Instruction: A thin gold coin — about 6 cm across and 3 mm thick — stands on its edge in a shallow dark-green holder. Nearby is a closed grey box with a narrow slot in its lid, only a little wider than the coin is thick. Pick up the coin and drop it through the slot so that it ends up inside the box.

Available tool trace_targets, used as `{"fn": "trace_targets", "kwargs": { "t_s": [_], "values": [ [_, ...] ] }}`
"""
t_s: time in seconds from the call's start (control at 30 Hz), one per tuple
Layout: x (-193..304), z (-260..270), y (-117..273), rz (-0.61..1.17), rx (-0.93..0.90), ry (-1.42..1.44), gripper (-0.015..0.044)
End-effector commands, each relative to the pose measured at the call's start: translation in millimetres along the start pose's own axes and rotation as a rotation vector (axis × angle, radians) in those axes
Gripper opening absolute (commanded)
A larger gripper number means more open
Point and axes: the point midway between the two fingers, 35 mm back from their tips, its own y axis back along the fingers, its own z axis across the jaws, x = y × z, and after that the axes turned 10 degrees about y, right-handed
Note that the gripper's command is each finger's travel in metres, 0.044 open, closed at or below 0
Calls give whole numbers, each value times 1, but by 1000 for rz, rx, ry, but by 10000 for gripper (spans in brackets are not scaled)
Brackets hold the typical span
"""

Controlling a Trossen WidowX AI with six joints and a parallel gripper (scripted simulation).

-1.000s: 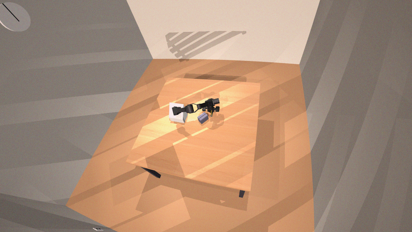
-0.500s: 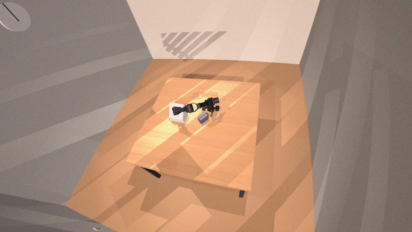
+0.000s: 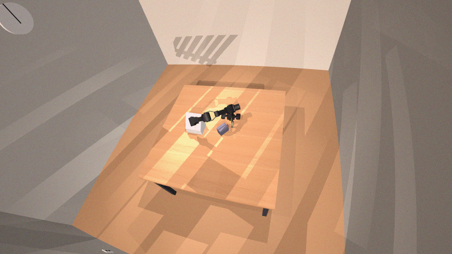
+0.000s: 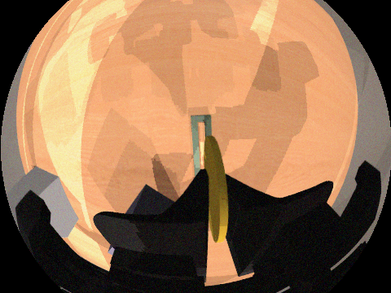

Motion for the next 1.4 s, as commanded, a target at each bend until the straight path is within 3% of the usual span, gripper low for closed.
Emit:
{"fn": "trace_targets", "kwargs": {
  "t_s": [0.0,0.7,1.37],
  "values": [
    [2,-4,17,-8,11,-11,0],
    [4,-1,56,-6,-2,-5,0],
    [8,6,58,-5,-4,-660,0]
  ]
}}
